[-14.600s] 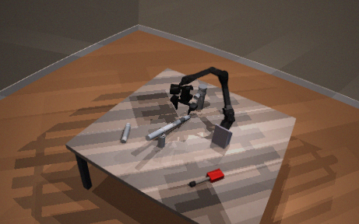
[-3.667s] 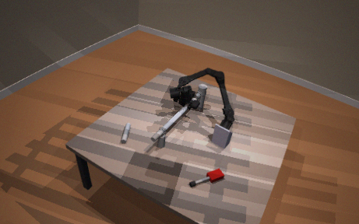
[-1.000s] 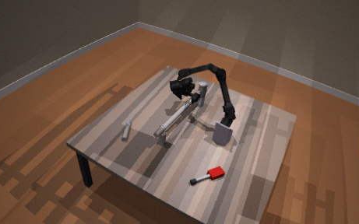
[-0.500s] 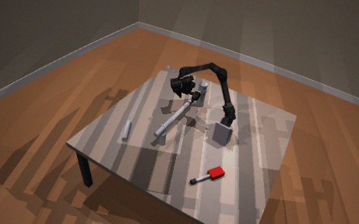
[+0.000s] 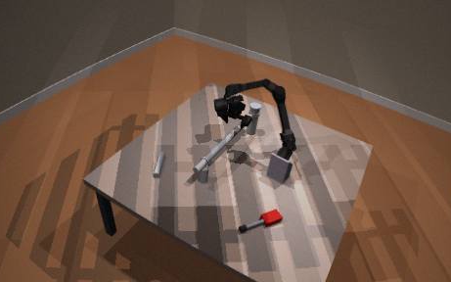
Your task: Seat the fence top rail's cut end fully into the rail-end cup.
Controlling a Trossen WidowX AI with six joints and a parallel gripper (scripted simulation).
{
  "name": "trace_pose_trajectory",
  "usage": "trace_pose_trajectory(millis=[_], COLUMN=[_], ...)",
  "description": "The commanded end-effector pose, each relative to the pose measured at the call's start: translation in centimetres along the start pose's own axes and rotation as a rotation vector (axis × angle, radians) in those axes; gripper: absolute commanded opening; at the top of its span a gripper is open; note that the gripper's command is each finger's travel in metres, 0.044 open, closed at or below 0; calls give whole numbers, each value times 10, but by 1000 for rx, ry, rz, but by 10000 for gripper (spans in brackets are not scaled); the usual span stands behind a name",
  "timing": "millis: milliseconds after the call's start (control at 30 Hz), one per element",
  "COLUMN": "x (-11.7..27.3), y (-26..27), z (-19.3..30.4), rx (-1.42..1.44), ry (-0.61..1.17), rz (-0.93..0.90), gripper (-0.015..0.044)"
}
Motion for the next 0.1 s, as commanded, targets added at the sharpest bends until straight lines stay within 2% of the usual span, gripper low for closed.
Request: trace_pose_trajectory(millis=[0,67], x=[0,0], y=[0,0], z=[0,0], rx=[5,5], ry=[3,3], rz=[3,3], gripper=[440,440])
Point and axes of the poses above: the point midway between the two fingers, 35 mm back from their tips, its own x axis back along the fingers, its own y axis across the jaws, z = x × y, the point moved 5 cm from there along x, back along the fingers, and after that the axes turned 14 degrees about x, right-handed, at the moved point
